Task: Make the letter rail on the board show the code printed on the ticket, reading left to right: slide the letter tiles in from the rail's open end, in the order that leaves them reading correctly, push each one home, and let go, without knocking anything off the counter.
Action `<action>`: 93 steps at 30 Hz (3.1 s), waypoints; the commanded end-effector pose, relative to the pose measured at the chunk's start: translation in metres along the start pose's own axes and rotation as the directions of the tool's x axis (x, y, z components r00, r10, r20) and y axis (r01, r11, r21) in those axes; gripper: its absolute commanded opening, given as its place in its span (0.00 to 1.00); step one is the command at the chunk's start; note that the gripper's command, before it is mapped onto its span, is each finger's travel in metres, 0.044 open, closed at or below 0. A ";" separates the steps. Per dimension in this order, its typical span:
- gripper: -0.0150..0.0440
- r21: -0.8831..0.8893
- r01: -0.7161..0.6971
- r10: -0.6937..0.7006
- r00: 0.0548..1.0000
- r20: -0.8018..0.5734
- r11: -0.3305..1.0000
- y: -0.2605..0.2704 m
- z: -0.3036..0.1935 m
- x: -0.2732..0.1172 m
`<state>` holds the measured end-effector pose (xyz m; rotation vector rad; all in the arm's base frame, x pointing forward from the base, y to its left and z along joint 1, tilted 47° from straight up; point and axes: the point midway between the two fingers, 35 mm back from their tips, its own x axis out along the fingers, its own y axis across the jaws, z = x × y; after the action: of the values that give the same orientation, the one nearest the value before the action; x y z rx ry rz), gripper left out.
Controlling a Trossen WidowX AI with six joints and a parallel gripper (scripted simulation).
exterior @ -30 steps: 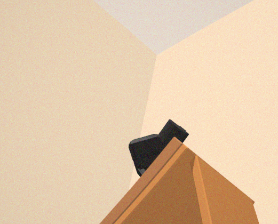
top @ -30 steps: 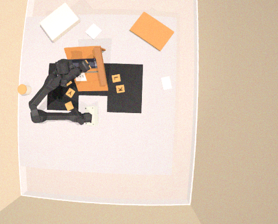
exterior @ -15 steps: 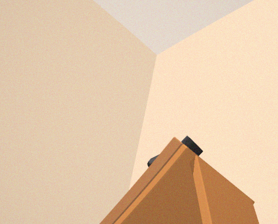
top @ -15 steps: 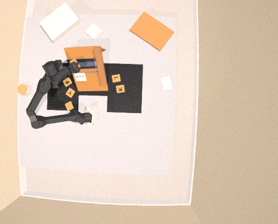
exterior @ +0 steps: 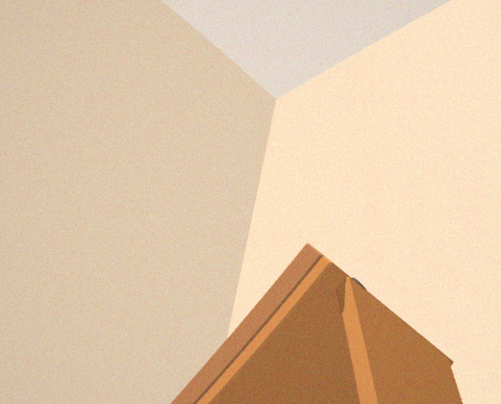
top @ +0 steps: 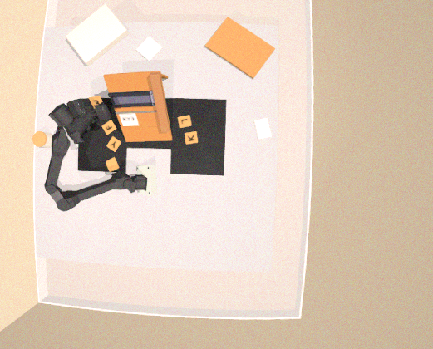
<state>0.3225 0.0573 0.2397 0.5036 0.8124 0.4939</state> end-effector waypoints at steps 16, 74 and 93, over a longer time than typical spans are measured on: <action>0.25 0.133 -0.115 0.114 0.993 0.012 0.984 0.052 -0.008 0.022; 0.25 0.134 -0.117 0.116 0.993 0.014 0.984 0.055 -0.008 0.035; 0.25 0.134 -0.117 0.116 0.993 0.014 0.984 0.055 -0.008 0.035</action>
<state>0.3249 0.1228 0.2511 0.6755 0.8098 0.5537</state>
